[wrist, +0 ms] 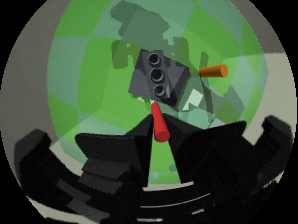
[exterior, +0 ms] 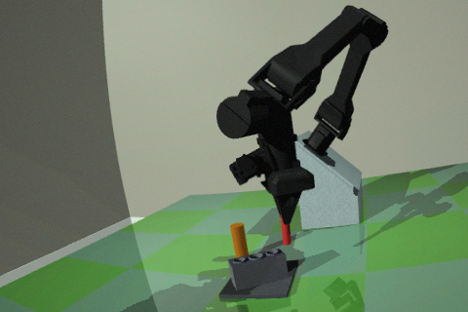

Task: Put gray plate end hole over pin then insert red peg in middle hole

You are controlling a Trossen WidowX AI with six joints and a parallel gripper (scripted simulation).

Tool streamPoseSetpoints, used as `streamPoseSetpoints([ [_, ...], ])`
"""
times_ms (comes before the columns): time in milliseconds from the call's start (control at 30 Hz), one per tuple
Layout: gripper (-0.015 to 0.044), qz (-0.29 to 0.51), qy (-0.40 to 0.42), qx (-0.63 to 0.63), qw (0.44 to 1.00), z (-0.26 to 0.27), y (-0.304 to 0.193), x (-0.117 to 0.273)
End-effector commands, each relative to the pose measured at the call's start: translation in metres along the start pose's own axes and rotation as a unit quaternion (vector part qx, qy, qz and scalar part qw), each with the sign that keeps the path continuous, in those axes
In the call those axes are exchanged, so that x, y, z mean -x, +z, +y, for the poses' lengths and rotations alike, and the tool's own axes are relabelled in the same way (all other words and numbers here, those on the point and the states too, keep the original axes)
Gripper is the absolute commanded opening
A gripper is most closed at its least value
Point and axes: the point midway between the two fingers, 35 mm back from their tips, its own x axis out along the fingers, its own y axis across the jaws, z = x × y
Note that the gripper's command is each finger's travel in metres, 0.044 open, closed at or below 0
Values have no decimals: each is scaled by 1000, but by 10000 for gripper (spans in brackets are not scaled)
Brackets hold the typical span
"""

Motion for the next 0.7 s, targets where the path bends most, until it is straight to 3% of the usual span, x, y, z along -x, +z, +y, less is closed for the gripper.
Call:
streamPoseSetpoints([
  [0,0,0,1,5,1000,-1,15,0],
  [667,0,7,8,14,1000,-8,58,-3],
])
